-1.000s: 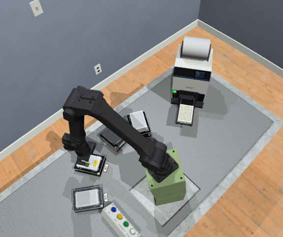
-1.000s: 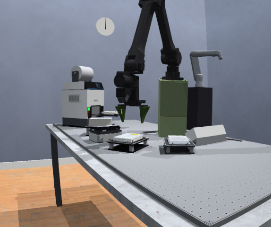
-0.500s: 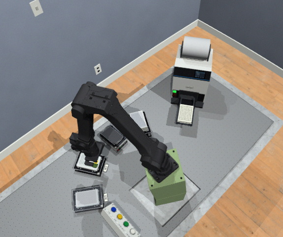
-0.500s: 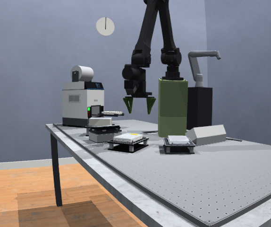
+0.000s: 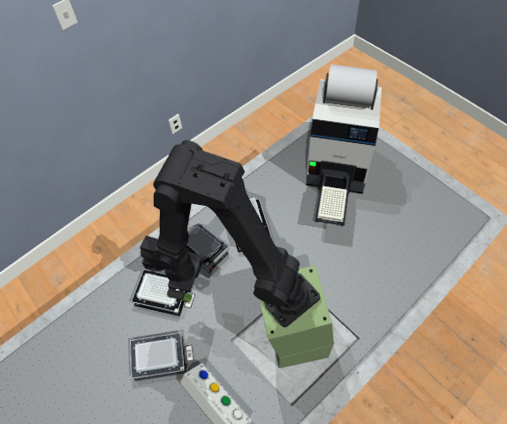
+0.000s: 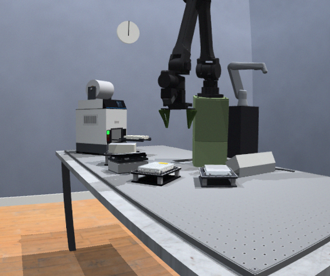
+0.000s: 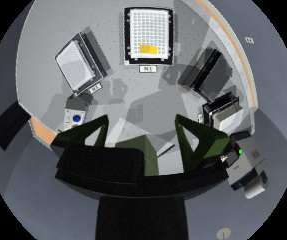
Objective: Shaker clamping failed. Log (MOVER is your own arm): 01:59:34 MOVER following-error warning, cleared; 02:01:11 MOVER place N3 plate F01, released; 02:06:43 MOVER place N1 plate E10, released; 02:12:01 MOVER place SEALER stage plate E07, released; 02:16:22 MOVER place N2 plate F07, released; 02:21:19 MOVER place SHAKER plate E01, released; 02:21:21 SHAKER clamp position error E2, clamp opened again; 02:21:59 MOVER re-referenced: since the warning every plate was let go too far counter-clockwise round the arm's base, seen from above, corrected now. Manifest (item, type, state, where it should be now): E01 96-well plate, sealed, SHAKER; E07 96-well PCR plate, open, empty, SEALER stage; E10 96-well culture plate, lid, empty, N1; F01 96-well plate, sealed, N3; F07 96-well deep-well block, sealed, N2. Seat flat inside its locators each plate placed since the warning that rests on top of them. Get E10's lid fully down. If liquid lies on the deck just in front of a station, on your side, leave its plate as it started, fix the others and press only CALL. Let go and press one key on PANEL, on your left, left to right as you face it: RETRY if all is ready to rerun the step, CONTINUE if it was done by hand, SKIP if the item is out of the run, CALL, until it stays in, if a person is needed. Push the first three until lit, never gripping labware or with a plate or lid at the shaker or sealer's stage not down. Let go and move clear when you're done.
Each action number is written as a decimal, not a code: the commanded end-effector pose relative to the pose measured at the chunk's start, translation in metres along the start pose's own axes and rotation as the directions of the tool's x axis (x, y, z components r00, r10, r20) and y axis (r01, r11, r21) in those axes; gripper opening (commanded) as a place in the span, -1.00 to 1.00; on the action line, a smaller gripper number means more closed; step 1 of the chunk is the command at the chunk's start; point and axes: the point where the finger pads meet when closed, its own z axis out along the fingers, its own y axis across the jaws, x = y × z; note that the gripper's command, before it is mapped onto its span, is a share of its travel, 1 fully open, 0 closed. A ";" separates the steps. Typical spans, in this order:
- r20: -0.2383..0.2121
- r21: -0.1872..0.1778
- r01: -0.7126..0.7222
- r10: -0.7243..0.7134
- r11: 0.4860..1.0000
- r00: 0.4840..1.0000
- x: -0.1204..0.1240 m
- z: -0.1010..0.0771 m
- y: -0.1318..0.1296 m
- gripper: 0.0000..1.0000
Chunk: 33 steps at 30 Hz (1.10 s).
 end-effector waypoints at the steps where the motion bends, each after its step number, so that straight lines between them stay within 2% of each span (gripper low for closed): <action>1: 0.009 -0.002 0.012 -0.012 1.000 1.000 0.005 -0.010 0.001 1.00; 8: 0.008 -0.001 0.005 -0.005 1.000 1.000 0.035 -0.028 0.003 1.00; 11: 0.006 0.001 0.126 -0.126 0.992 0.992 0.035 -0.028 0.023 1.00; 13: 0.027 0.006 0.193 -0.193 0.981 0.981 0.027 -0.029 0.033 1.00; 14: 0.013 0.003 0.223 -0.223 0.975 0.975 0.024 -0.027 0.038 1.00; 16: 0.013 0.003 0.223 -0.223 0.975 0.975 0.024 -0.027 0.038 1.00; 17: -0.006 -0.001 0.222 -0.222 0.975 0.975 0.028 -0.026 0.043 1.00; 20: 0.027 0.004 0.202 -0.202 0.979 0.979 0.029 -0.029 0.058 1.00; 23: 0.029 0.003 0.202 -0.202 0.979 0.979 0.027 -0.030 0.074 1.00; 29: 0.016 0.003 0.410 -0.410 0.912 0.912 0.042 -0.027 0.102 1.00; 31: 0.024 0.003 0.390 -0.390 0.921 0.920 0.041 -0.028 0.113 1.00; 33: 0.024 0.003 0.390 -0.390 0.921 0.920 0.041 -0.028 0.113 1.00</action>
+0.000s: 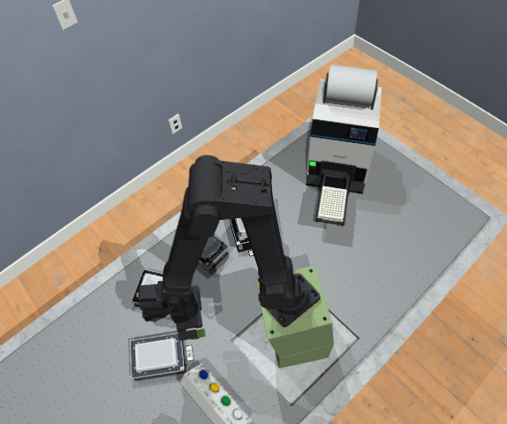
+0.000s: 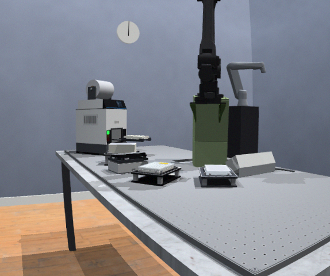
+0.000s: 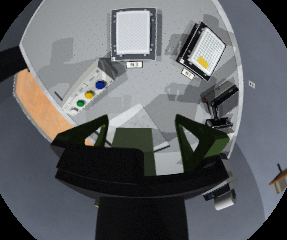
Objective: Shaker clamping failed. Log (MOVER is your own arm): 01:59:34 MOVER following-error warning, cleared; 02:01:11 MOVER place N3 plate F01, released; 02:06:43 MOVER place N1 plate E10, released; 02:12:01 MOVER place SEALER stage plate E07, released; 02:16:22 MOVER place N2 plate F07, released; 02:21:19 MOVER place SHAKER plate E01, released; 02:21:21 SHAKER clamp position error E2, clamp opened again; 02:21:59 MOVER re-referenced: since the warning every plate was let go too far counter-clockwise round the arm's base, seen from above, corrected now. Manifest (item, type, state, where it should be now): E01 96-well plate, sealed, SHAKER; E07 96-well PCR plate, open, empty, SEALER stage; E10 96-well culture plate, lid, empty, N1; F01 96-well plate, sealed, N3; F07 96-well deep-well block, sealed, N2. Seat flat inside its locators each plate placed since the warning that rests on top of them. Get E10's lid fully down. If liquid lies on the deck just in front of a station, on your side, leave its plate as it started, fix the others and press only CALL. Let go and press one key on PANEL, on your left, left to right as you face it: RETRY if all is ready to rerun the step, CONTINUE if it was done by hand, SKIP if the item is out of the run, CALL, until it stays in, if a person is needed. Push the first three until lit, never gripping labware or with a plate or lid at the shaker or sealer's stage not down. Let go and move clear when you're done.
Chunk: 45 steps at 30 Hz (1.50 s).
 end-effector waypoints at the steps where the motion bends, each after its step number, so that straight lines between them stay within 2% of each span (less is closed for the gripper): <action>1: 0.037 0.009 -0.012 0.012 1.000 0.999 -0.012 -0.005 0.006 1.00; 6: 0.036 0.007 -0.012 0.012 1.000 0.999 -0.023 -0.005 0.028 1.00; 14: 0.022 0.005 -0.012 0.012 1.000 1.000 -0.014 -0.003 0.026 1.00; 17: 0.031 0.006 -0.022 0.022 1.000 0.999 -0.021 0.002 0.026 1.00; 32: 0.022 0.005 -0.012 0.011 1.000 1.000 -0.059 0.069 0.026 1.00; 34: 0.022 0.005 -0.012 0.011 1.000 1.000 -0.059 0.069 0.026 1.00; 43: 0.018 0.005 -0.012 0.012 1.000 1.000 -0.081 0.108 0.025 1.00; 45: 0.018 0.005 -0.012 0.012 1.000 1.000 -0.081 0.108 0.025 1.00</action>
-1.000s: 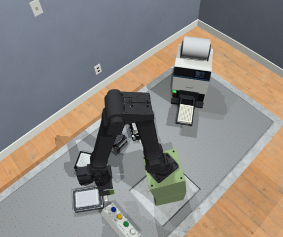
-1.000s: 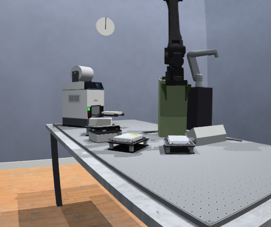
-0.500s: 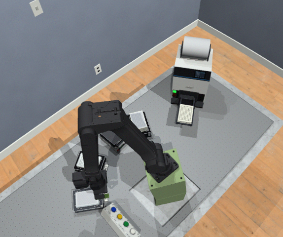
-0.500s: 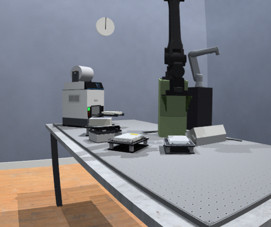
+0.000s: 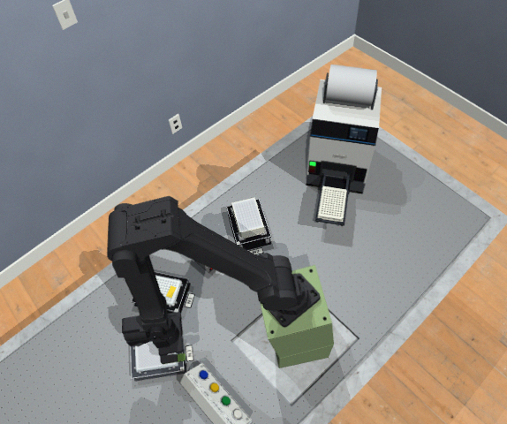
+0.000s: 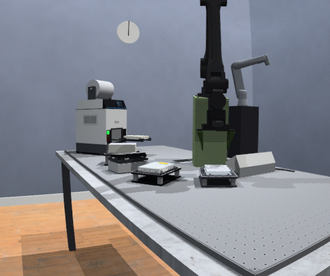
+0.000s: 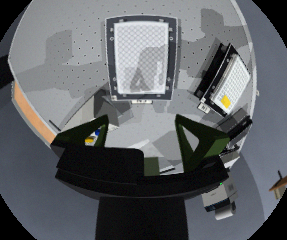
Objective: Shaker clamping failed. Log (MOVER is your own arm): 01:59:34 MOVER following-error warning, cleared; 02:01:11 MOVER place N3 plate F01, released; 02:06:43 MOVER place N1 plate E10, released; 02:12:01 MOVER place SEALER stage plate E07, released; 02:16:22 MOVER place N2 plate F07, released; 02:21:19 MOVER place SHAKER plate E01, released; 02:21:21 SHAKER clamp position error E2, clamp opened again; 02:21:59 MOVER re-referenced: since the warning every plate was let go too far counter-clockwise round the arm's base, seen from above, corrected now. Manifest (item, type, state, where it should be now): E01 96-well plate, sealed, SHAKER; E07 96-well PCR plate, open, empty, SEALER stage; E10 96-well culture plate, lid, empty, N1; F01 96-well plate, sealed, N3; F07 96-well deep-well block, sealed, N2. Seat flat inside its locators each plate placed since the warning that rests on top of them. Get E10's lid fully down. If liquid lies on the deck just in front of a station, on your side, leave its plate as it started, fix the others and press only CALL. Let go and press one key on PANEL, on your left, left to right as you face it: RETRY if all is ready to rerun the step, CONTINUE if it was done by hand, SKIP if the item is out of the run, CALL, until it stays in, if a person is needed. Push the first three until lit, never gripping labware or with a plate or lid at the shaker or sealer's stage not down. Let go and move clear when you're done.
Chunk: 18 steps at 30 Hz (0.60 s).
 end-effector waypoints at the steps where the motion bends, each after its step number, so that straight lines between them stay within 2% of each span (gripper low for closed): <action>1: 0.010 0.002 -0.001 0.001 1.000 1.000 -0.007 0.006 0.002 1.00; 4: 0.020 0.002 -0.001 0.001 1.000 1.000 -0.006 -0.004 0.002 1.00; 8: 0.010 0.001 -0.002 0.002 1.000 1.000 -0.005 0.001 0.000 1.00; 18: 0.010 0.001 -0.002 0.002 1.000 1.000 -0.005 0.001 0.000 1.00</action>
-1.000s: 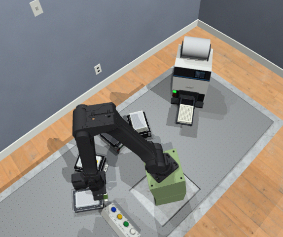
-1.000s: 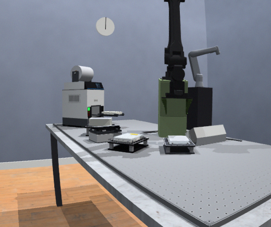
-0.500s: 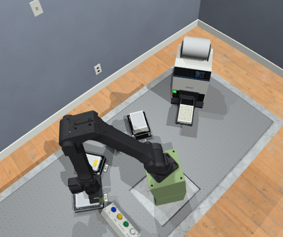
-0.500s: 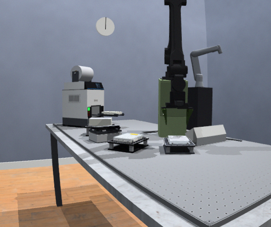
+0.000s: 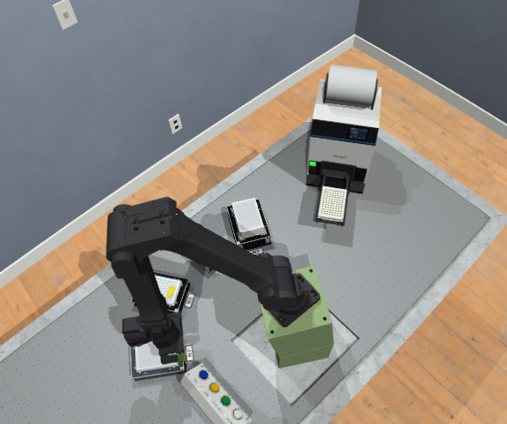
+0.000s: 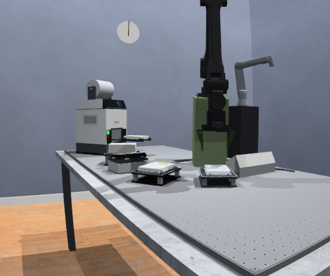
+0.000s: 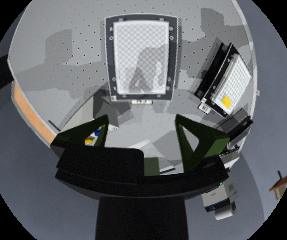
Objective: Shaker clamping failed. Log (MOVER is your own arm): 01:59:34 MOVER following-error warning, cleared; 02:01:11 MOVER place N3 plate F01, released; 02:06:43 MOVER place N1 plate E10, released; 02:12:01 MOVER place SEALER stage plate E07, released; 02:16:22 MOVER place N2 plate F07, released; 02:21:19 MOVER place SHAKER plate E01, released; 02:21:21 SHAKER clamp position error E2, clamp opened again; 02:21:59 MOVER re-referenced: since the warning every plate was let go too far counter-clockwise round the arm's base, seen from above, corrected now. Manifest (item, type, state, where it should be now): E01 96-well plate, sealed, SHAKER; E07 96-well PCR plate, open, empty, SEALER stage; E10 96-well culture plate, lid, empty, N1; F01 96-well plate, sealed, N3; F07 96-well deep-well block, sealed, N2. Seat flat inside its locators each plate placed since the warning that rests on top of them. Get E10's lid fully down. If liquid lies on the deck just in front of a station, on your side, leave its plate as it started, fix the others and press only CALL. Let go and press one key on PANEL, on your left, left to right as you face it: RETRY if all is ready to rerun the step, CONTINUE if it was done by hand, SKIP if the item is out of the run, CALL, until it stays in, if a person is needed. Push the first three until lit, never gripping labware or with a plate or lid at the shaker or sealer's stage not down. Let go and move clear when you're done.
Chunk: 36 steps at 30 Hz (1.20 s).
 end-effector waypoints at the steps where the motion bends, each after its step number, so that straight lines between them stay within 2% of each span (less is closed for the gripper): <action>1: 0.014 0.001 -0.002 0.001 1.000 1.000 -0.006 -0.002 0.000 1.00; 25: 0.014 0.001 -0.002 0.001 1.000 1.000 -0.006 -0.002 0.000 1.00; 26: -0.006 0.001 -0.001 0.001 1.000 1.000 -0.009 0.002 0.002 1.00; 36: -0.001 0.001 0.000 0.000 1.000 1.000 -0.059 0.015 0.003 1.00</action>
